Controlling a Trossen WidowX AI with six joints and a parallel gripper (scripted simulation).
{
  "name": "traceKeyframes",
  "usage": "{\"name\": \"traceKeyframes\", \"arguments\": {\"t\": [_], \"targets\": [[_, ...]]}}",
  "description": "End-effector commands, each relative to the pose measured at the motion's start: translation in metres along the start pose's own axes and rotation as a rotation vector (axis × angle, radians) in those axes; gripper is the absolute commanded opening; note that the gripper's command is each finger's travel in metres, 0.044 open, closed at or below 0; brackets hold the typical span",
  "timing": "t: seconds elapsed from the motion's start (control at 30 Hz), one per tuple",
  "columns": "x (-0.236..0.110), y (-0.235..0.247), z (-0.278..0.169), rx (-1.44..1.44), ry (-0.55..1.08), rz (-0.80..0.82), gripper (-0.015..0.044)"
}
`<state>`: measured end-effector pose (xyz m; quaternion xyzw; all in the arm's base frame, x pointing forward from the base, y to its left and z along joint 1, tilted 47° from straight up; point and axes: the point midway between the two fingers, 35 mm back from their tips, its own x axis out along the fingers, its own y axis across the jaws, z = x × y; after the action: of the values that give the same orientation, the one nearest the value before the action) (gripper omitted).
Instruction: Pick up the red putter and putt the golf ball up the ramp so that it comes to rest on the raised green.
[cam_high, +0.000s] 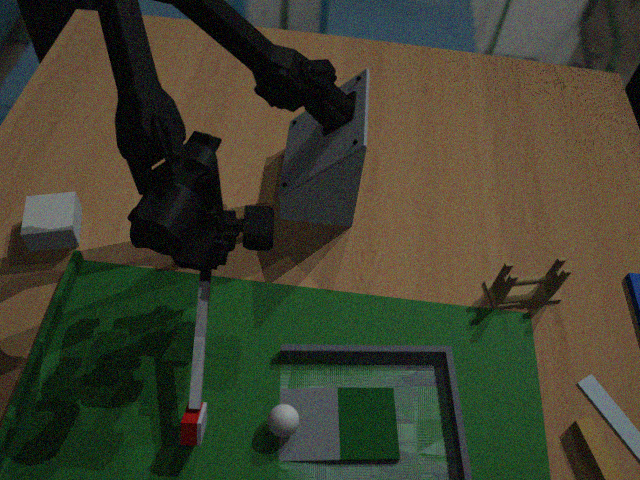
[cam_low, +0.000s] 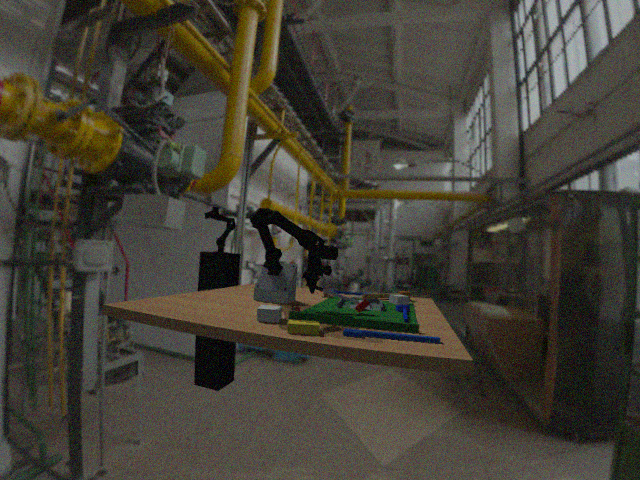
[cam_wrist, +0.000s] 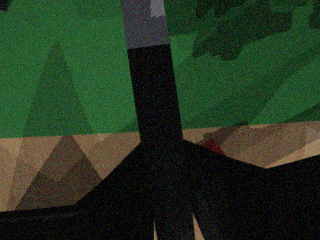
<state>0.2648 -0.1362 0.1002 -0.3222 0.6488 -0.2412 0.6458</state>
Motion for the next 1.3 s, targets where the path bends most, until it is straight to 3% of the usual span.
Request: {"name": "traceKeyframes", "arguments": {"t": [0.0, 0.3, 1.27], "targets": [[-0.011, 0.005, 0.001, 0.002, -0.005, -0.004, 0.0000], [-0.057, 0.005, 0.000, 0.001, -0.004, -0.004, 0.0000], [-0.049, 0.007, 0.000, -0.007, 0.000, 0.004, 0.0000]]}}
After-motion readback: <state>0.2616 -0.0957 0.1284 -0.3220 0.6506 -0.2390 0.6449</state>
